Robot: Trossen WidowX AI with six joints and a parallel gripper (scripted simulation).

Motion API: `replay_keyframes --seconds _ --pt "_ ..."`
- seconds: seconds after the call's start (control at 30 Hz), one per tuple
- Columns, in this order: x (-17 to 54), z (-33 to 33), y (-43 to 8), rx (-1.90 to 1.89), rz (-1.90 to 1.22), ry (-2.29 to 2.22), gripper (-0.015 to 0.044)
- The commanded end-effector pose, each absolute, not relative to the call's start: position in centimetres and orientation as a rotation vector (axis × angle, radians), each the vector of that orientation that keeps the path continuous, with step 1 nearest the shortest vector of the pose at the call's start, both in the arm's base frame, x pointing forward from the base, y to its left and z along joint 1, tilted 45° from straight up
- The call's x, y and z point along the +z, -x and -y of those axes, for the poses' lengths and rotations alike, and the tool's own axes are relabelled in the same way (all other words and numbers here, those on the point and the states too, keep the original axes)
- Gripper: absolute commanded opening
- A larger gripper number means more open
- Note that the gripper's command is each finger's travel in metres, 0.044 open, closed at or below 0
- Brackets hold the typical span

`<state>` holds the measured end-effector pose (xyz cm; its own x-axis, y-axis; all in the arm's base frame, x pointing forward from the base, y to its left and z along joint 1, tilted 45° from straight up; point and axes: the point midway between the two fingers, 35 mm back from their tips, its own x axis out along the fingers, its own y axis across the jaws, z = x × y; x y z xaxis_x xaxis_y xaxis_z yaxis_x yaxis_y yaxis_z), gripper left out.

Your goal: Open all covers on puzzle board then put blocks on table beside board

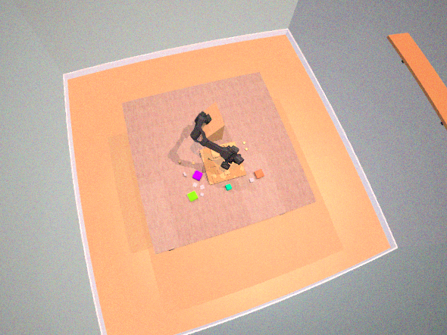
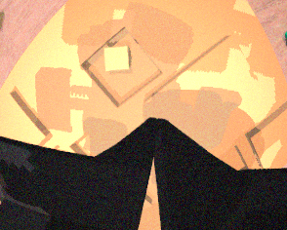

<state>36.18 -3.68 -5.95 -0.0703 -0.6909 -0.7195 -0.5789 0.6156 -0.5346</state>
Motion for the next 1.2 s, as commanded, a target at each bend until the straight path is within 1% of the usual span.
replay_keyframes --seconds 0.0,0.27,0.67,1.17 --pt "-7.9 2.2 -36.1 -0.040 -1.778 1.121 0.0000" --pt "-9.1 1.2 -36.1 0.013 -1.791 1.173 0.0000" --pt "-12.5 4.4 -35.7 0.011 -1.792 1.175 0.0000" --pt "-13.4 5.2 -35.6 0.011 -1.792 1.175 0.0000"
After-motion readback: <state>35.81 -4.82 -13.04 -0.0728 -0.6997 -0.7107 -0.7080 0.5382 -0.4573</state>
